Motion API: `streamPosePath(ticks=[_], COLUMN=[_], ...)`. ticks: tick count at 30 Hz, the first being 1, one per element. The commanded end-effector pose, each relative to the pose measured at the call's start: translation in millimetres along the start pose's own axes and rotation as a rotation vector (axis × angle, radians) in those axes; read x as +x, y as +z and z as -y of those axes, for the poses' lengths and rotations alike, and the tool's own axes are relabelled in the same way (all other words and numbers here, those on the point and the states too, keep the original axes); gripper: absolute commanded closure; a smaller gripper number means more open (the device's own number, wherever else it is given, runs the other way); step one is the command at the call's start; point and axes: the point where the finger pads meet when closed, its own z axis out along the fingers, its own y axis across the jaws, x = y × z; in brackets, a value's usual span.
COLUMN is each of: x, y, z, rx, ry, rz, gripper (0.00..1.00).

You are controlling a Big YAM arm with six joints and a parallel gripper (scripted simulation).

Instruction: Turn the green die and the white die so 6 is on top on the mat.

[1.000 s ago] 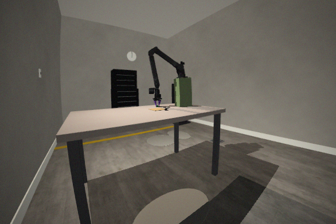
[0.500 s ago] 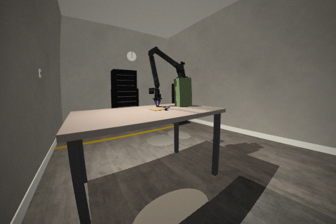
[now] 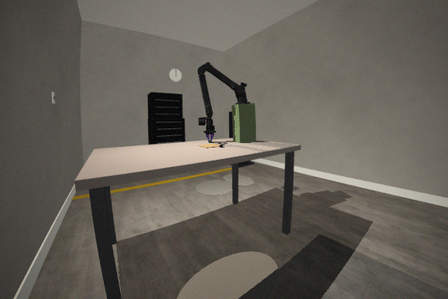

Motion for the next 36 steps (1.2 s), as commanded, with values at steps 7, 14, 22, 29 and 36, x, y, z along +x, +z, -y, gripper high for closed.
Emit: streamPosePath(ticks=[7,14,22,29,36], x=[3.5,3.5,3.8,4.0,4.2], y=[3.5,3.5,-11.7,-51.2,-86.8], z=[-3.1,-3.1,-0.4,0.6,2.1], rx=[0.000,0.000,0.002,0.006,0.010], ry=[0.010,0.010,0.010,0.006,0.008], rz=[0.005,0.005,0.005,0.005,0.004], gripper=[0.86,0.86,0.86,0.86,0.86])
